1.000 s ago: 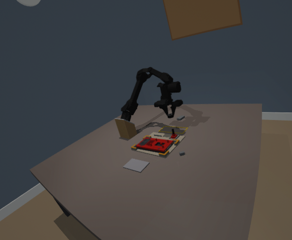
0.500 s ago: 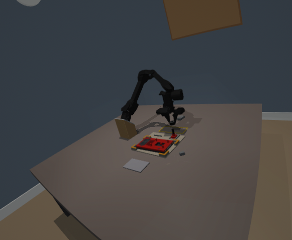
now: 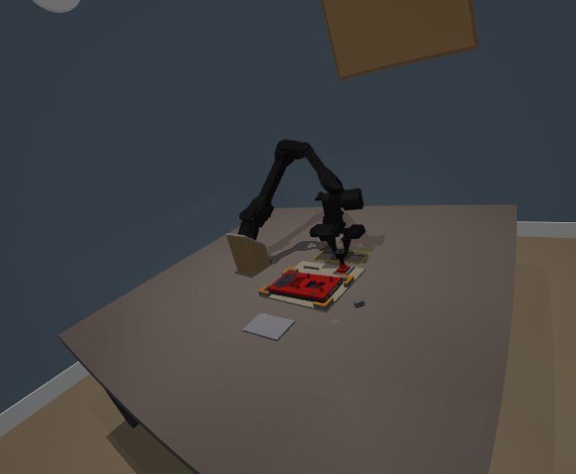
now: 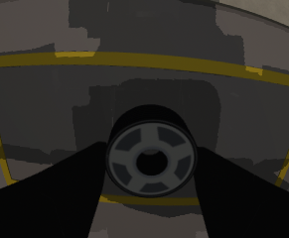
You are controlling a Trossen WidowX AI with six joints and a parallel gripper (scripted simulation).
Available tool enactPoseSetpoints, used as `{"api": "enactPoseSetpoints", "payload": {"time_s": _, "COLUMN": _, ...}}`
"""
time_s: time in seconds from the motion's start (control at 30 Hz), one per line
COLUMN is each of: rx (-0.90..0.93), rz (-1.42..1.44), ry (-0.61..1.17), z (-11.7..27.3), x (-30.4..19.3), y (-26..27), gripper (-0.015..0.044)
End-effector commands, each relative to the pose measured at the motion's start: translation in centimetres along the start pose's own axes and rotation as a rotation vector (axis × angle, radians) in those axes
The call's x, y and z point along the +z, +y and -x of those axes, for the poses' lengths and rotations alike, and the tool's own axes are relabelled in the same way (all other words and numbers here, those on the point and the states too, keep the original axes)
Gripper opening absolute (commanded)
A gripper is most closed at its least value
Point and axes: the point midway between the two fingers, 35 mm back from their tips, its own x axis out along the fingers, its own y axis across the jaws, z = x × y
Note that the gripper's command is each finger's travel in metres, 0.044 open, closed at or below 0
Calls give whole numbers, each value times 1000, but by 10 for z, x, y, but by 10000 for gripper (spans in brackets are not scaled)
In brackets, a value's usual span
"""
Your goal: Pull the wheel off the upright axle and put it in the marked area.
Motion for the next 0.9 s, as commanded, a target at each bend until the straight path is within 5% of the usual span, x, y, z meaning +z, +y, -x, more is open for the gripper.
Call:
{"api": "enactPoseSetpoints", "payload": {"time_s": 0.0, "rx": -1, "rz": 3, "ry": 0, "z": 0, "x": 0, "y": 0, "gripper": 157}}
{"api": "enactPoseSetpoints", "payload": {"time_s": 0.2, "rx": -1, "rz": 2, "ry": -2, "z": 8, "x": 0, "y": 1, "gripper": 300}}
{"api": "enactPoseSetpoints", "payload": {"time_s": 0.5, "rx": 3, "rz": -2, "ry": -8, "z": 60, "x": 0, "y": 0, "gripper": 300}}
{"api": "enactPoseSetpoints", "payload": {"time_s": 0.67, "rx": 1, "rz": -8, "ry": -23, "z": 84, "x": 26, "y": -37, "gripper": 431}}
{"api": "enactPoseSetpoints", "payload": {"time_s": 0.87, "rx": -3, "rz": -7, "ry": -12, "z": 106, "x": 39, "y": -81, "gripper": 440}}
